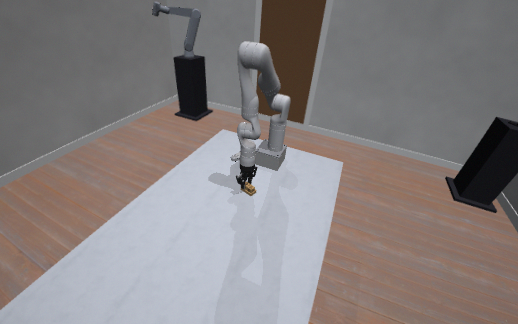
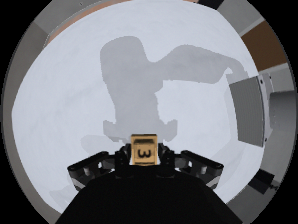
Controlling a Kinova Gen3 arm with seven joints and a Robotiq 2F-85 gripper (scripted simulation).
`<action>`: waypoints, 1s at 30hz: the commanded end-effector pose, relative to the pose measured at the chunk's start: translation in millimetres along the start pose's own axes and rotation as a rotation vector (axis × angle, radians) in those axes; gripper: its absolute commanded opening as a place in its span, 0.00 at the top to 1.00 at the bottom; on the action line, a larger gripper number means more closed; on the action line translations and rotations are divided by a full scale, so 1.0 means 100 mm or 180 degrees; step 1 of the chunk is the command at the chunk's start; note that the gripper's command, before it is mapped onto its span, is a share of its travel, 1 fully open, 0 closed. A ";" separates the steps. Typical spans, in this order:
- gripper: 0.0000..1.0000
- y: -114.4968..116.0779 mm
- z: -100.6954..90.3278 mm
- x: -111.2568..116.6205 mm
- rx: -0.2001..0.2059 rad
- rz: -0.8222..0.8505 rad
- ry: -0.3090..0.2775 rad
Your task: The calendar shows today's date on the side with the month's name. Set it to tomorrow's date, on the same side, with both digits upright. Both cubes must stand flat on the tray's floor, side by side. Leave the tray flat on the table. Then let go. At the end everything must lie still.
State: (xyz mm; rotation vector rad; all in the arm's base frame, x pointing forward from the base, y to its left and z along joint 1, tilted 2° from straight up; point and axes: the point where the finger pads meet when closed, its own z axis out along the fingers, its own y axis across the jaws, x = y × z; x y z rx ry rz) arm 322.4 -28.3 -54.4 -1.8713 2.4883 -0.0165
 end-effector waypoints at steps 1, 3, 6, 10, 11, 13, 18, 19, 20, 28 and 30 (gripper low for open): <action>0.54 0.00 0.00 0.00 0.0004 0.0000 -0.0001; 0.54 0.00 0.00 0.00 0.0004 0.0000 -0.0001; 0.54 0.00 0.00 0.00 0.0004 0.0000 -0.0001; 0.74 0.00 0.00 0.00 0.0004 0.0000 -0.0001; 0.74 0.00 0.00 0.00 0.0004 0.0000 -0.0001; 0.74 0.00 0.00 0.00 0.0004 0.0000 -0.0001; 0.74 0.00 0.00 0.00 0.0004 0.0000 -0.0001; 0.74 0.00 0.00 0.00 0.0004 0.0000 -0.0001; 0.74 0.00 0.00 0.00 0.0004 0.0000 -0.0001; 0.74 0.00 0.00 0.00 0.0004 0.0000 -0.0001; 0.74 0.00 0.00 0.00 0.0004 0.0000 -0.0001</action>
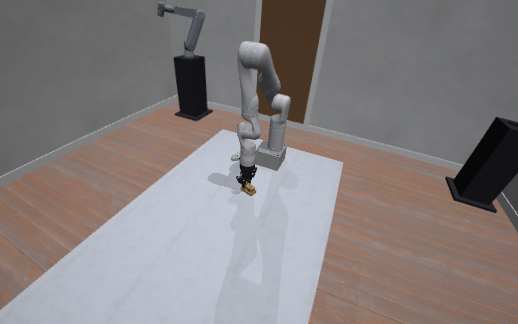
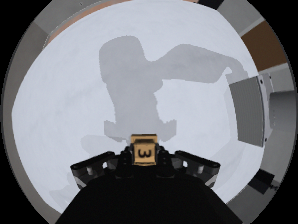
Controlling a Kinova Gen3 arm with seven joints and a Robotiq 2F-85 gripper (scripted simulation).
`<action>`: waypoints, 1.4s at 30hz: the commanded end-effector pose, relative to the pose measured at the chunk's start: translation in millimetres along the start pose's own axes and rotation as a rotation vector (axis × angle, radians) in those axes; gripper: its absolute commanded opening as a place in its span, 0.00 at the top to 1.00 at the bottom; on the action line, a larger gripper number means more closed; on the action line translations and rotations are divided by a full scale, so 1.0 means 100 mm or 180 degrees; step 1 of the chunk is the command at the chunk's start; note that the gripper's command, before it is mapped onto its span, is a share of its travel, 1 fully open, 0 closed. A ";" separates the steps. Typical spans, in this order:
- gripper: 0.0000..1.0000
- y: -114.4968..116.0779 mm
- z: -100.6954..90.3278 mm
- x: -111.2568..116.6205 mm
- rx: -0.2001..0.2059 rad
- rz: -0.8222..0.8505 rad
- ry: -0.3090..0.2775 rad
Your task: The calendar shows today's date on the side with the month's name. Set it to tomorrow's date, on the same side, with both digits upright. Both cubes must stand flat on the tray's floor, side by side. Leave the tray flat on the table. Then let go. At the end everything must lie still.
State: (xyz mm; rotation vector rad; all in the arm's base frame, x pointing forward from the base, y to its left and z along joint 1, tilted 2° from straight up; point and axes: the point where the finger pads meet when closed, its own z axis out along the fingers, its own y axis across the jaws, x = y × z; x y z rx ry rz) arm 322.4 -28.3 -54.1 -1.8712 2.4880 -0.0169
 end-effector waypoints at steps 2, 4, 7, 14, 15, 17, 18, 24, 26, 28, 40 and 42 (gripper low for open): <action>0.74 0.00 0.00 0.00 0.0003 0.0000 -0.0001; 0.74 0.00 0.00 0.00 0.0003 0.0000 -0.0001; 0.74 0.00 0.00 0.00 0.0003 0.0000 -0.0001; 0.74 0.00 0.00 0.00 0.0003 0.0000 -0.0001; 0.74 0.00 0.00 0.00 0.0003 0.0000 -0.0001; 0.74 0.00 -0.02 0.00 0.0003 0.0000 -0.0001; 0.74 0.00 -0.03 0.00 0.0003 0.0000 -0.0001; 0.74 0.00 -0.20 0.00 0.0003 0.0000 -0.0001; 0.74 0.00 -0.20 0.00 0.0003 0.0000 -0.0001; 0.74 0.00 -0.29 0.00 0.0003 0.0000 -0.0001; 0.74 0.00 -0.87 0.00 0.0003 0.0000 -0.0001; 0.74 0.00 -0.90 0.00 0.0003 0.0000 -0.0001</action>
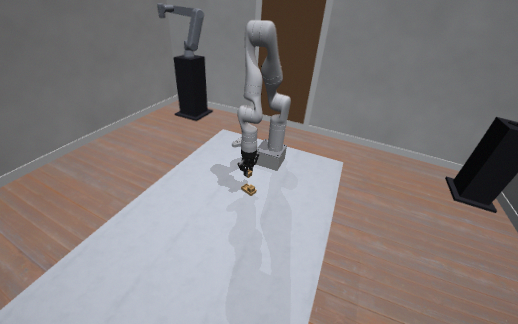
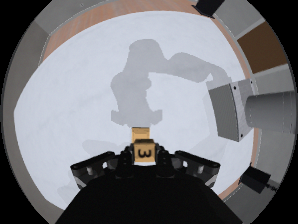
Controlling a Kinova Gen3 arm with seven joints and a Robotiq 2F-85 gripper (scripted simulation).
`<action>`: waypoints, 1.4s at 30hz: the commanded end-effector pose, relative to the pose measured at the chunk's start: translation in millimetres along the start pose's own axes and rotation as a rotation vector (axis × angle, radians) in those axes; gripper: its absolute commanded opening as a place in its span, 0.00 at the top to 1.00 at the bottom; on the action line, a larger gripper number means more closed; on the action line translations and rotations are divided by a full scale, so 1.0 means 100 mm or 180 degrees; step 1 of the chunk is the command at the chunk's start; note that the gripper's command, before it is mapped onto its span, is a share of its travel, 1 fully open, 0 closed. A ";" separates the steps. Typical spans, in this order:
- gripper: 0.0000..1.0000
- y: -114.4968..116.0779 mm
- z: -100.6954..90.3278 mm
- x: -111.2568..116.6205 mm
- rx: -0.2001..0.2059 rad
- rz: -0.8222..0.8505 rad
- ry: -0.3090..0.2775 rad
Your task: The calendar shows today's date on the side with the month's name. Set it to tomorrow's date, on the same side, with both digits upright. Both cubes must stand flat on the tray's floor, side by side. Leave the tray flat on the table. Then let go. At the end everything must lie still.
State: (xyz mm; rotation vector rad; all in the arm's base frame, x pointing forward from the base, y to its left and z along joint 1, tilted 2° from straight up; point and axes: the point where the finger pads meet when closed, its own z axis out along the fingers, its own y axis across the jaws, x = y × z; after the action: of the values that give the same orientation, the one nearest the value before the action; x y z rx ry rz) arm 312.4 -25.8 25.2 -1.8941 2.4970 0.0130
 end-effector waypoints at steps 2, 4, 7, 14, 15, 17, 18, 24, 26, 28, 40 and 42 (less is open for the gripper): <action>0.74 -0.08 -0.13 0.01 0.0092 0.0026 -0.0017; 0.74 -0.08 -0.17 0.01 0.0092 0.0026 -0.0017; 0.74 -0.08 -0.20 0.01 0.0092 0.0026 -0.0017; 0.74 -0.08 -0.21 0.01 0.0092 0.0026 -0.0017; 0.74 -0.08 -0.21 0.01 0.0092 0.0026 -0.0017; 0.74 -0.08 -0.21 0.01 0.0092 0.0026 -0.0017; 0.74 -0.08 -0.21 0.01 0.0092 0.0026 -0.0017; 0.74 -0.08 -0.21 -0.01 0.0090 0.0068 -0.0017; 0.74 -0.08 -0.20 -0.04 0.0087 0.0119 -0.0017; 0.74 -0.08 -0.20 -0.08 0.0083 0.0196 -0.0017; 0.74 -0.07 -0.16 -0.48 0.0061 0.0954 -0.0012; 0.74 -0.06 -0.16 -0.60 0.0058 0.1160 -0.0012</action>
State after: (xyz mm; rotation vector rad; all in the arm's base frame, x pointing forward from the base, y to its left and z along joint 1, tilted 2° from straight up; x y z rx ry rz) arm 332.5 9.9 42.7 -1.3895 2.7949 -0.0035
